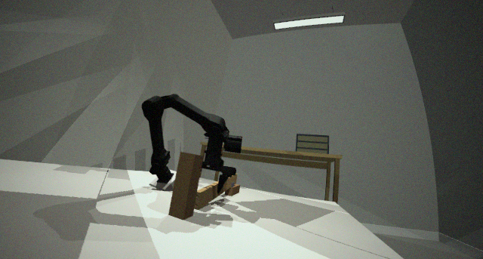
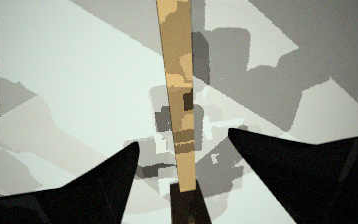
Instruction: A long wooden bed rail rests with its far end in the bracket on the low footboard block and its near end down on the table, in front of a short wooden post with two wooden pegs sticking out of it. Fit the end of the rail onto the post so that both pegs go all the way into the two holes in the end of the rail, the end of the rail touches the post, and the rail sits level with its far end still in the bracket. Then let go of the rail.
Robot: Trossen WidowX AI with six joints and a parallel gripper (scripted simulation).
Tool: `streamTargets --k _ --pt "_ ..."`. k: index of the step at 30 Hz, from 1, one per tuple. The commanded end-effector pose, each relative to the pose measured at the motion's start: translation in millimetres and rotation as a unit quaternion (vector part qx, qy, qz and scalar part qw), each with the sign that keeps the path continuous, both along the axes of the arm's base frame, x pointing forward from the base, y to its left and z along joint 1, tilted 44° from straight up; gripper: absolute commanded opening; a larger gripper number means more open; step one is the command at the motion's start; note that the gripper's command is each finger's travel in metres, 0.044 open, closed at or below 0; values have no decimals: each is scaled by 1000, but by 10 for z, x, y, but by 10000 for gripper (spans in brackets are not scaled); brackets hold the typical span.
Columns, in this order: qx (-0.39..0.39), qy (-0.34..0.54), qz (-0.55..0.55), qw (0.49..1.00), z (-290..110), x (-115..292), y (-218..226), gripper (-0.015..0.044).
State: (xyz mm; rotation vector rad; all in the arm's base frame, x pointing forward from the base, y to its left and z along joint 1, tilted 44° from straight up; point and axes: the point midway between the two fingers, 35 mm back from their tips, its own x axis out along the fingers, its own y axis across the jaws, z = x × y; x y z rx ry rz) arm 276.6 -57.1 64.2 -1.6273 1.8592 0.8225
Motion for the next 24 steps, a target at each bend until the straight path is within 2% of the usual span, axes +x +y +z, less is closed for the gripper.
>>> streamTargets --k 1,23,24 --pt "-1 1 2 1000 -44 -7 -42 440" --pt "-3 2 2 1000 -279 -76 -271 440" --pt "-3 2 2 1000 -279 -76 -271 414"
